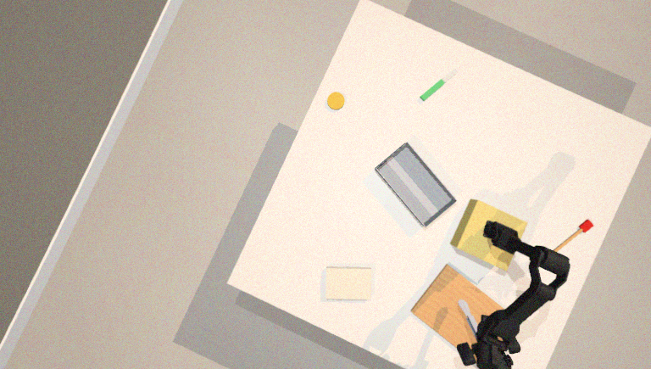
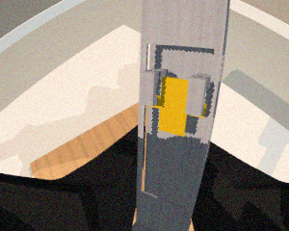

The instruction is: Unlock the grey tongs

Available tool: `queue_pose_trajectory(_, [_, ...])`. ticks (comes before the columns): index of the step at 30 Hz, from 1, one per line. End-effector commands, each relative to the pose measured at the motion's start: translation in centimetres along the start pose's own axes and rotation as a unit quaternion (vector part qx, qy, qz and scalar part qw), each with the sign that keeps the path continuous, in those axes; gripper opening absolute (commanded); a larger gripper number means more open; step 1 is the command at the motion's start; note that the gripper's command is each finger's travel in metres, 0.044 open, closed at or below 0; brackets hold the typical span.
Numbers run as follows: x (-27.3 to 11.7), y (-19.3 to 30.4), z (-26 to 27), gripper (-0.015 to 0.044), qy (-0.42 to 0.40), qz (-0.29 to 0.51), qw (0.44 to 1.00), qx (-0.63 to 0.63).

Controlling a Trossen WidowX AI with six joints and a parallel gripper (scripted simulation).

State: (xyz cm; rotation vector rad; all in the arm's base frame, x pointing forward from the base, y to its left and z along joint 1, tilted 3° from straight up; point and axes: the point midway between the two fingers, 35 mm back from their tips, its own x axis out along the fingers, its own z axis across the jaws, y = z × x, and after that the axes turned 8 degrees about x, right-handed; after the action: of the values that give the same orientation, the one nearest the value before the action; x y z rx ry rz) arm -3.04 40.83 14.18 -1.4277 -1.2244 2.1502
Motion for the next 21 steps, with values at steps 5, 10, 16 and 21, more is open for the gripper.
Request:
queue_pose_trajectory(5, [-2.1, -0.4, 0.8, -0.0150, -0.020, -0.079, 0.996, -0.021])
queue_pose_trajectory(10, [-3.5, -0.5, 1.5, -0.0150, -0.031, -0.125, 0.991, -0.041])
queue_pose_trajectory(16, [-4.0, -0.5, 1.7, -0.0150, -0.034, -0.138, 0.989, -0.047])
queue_pose_trajectory(21, [-4.0, -0.5, 1.7, -0.0150, -0.034, -0.138, 0.989, -0.047])
